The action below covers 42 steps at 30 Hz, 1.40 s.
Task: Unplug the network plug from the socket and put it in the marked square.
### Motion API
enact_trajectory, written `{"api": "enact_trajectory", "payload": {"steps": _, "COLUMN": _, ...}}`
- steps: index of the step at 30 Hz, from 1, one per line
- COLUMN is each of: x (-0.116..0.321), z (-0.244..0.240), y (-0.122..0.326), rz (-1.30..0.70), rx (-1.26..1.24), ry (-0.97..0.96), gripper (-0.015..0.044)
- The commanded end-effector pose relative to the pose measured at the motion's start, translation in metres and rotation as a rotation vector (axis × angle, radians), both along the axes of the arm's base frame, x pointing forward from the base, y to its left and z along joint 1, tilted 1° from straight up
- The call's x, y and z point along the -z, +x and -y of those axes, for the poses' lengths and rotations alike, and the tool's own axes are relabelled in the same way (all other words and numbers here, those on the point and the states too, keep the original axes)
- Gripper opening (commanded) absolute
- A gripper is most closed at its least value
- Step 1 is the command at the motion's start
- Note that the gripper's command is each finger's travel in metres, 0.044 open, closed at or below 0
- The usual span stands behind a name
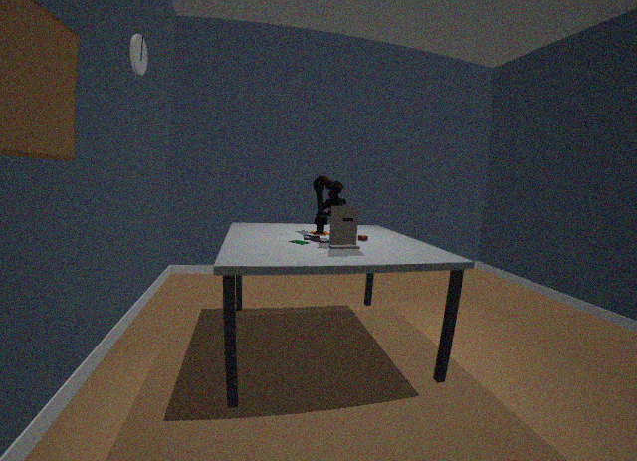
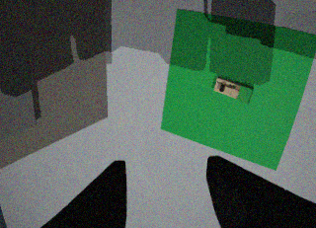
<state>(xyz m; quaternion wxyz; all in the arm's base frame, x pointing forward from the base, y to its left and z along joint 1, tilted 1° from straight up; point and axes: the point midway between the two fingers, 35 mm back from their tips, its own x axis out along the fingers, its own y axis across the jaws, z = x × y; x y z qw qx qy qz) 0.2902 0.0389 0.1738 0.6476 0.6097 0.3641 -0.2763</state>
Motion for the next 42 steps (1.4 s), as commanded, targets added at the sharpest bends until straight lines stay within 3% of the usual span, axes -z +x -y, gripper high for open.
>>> {"api": "enact_trajectory", "payload": {"steps": 1, "x": -0.014, "z": 0.0, "y": 0.002, "rz": 0.003, "rx": -0.002, "ry": 0.0, "gripper": 0.0156}}
{"api": "enact_trajectory", "payload": {"steps": 29, "x": -0.089, "z": 0.001, "y": -0.006, "rz": 0.008, "rx": -0.004, "ry": 0.001, "gripper": 0.0156}}
{"api": "enact_trajectory", "payload": {"steps": 39, "x": -0.089, "z": 0.001, "y": -0.006, "rz": 0.008, "rx": -0.004, "ry": 0.001, "gripper": 0.0419}}
{"api": "enact_trajectory", "payload": {"steps": 42, "x": -0.089, "z": 0.001, "y": -0.006, "rz": 0.008, "rx": -0.004, "ry": 0.001, "gripper": 0.044}}
